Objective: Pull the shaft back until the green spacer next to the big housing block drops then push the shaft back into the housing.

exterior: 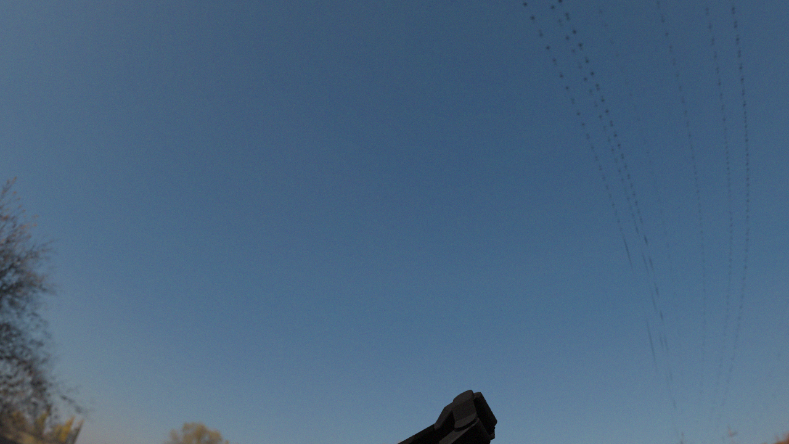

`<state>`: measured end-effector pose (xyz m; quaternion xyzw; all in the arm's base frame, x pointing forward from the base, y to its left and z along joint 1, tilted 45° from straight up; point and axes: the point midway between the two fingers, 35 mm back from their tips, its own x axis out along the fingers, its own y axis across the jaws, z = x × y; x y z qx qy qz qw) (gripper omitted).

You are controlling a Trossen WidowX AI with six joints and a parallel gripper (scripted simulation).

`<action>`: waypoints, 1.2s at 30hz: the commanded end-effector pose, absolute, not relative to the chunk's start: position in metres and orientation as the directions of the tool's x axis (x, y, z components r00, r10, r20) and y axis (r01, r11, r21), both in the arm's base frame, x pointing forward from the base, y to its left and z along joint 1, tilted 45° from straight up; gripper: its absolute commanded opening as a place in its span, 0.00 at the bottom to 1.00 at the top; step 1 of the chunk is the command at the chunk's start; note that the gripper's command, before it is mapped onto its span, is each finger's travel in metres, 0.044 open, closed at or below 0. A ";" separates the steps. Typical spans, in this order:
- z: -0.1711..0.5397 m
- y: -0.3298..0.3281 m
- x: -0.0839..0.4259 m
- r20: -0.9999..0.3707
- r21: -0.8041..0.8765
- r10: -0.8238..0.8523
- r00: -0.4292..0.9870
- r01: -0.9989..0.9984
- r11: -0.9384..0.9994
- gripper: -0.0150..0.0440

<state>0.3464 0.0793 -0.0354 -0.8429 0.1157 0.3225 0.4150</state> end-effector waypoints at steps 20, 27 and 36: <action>-0.038 0.077 0.352 -0.640 -0.628 0.074 0.765 -0.465 -0.624 0.25; -0.039 0.076 0.355 -0.640 -0.628 0.074 0.765 -0.464 -0.625 0.25; -0.040 0.075 0.358 -0.639 -0.628 0.074 0.765 -0.464 -0.625 0.25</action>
